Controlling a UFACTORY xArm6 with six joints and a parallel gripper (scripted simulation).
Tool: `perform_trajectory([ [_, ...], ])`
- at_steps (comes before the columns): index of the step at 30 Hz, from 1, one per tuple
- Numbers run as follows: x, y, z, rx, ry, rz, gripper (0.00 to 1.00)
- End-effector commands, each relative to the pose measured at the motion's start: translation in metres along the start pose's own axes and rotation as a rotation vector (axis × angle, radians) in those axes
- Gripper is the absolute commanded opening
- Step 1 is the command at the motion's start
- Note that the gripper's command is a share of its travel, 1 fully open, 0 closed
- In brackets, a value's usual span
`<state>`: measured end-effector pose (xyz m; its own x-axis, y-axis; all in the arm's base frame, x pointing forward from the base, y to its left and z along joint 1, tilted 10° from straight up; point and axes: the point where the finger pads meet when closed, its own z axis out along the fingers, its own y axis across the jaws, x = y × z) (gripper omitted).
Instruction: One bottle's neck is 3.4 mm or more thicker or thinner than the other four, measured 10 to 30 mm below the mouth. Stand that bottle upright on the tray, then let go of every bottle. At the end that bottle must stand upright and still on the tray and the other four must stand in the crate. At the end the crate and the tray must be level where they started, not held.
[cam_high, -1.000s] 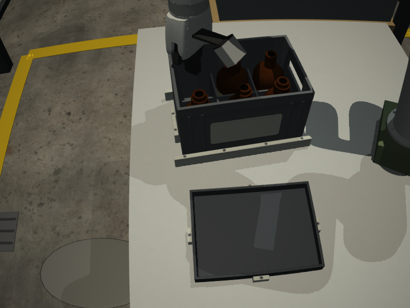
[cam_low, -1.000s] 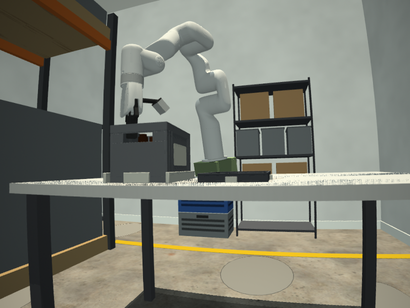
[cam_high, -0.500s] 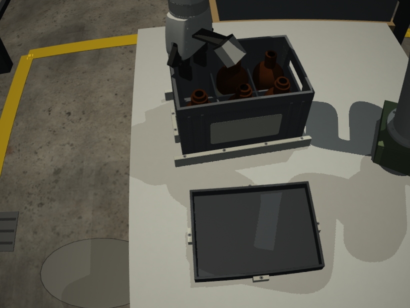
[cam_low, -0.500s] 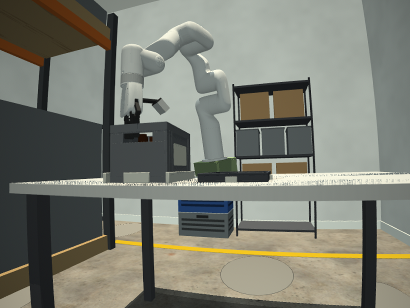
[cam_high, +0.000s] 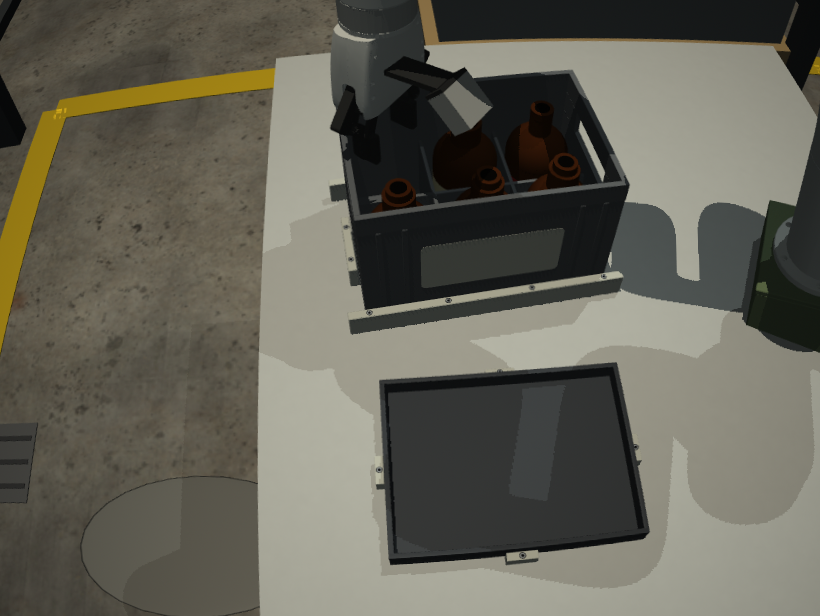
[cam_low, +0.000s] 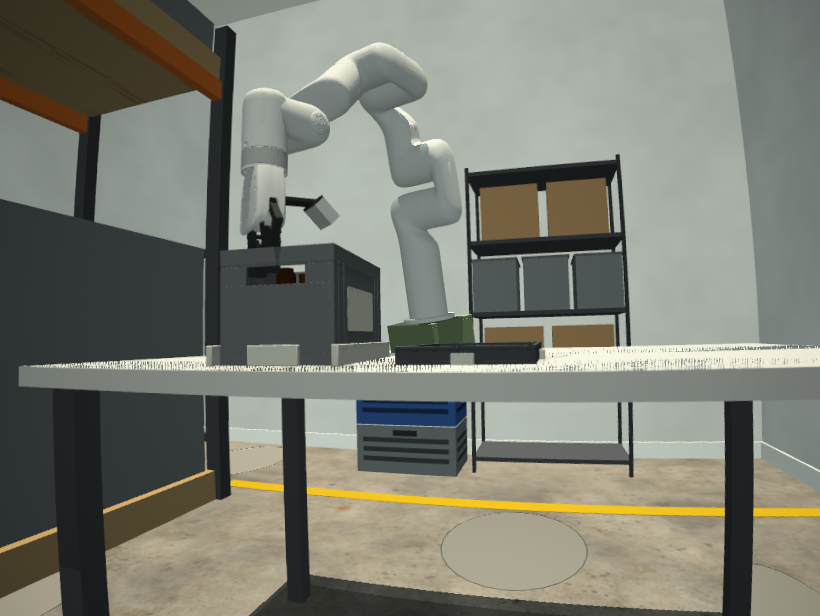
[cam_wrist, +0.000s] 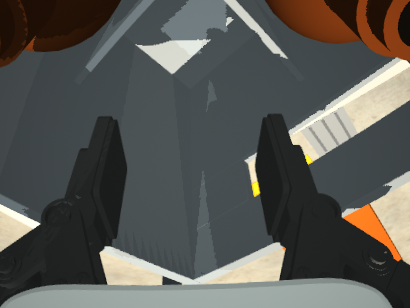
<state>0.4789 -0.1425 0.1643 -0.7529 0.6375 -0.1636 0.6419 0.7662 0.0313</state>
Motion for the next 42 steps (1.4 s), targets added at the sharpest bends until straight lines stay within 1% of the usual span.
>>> perform_trajectory([
  [1,-0.001,0.001,-0.002,-0.002,-0.004,0.0,0.65],
  [16,-0.001,0.001,-0.002,-0.002,-0.004,0.0,0.65],
  [23,-0.001,0.001,-0.005,-0.002,-0.004,0.0,0.65],
  [29,-0.001,0.001,-0.017,-0.002,-0.004,0.0,0.65],
  [36,-0.001,0.001,-0.039,-0.002,-0.004,0.0,0.65],
  [38,-0.001,0.001,-0.039,-0.002,-0.004,0.0,0.65],
  [42,-0.001,0.0,-0.053,-0.002,-0.004,0.0,0.65],
])
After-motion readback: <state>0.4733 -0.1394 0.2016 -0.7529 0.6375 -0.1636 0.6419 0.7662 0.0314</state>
